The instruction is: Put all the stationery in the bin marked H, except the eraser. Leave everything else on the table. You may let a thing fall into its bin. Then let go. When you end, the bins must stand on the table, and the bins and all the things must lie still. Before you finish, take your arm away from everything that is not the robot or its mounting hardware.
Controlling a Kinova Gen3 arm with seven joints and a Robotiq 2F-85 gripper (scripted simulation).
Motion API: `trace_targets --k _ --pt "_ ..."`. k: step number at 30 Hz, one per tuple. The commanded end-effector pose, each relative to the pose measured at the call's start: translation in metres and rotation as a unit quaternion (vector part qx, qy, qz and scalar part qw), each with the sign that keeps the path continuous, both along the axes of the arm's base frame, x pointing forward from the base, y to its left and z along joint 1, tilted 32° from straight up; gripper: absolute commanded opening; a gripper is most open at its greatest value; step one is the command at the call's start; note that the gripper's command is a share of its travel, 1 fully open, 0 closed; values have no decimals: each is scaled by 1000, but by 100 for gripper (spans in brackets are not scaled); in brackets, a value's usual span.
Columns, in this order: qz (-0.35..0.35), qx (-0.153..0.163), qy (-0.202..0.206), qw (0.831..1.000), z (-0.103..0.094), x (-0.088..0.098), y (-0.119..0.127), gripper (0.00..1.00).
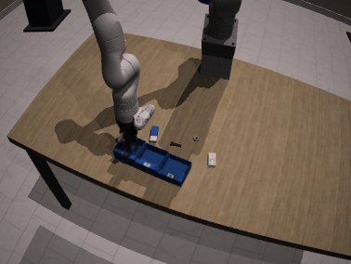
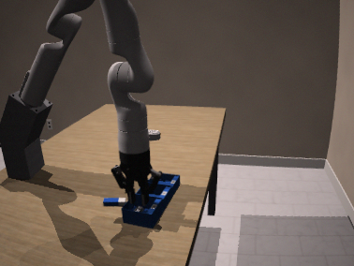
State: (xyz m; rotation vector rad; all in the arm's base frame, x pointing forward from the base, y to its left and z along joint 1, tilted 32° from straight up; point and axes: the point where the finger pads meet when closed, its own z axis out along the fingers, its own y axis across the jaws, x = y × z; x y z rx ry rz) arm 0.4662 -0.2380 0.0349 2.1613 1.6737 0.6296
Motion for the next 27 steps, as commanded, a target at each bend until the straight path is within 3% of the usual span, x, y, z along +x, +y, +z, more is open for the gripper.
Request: trace_targets --k 1,14,27 --pt "-1 -4 -2 1000 6 -2 -3 30" --pt "-1 -4 -2 1000 26 -14 -3 30" --pt "-1 -4 -2 1000 26 -13 -3 30"
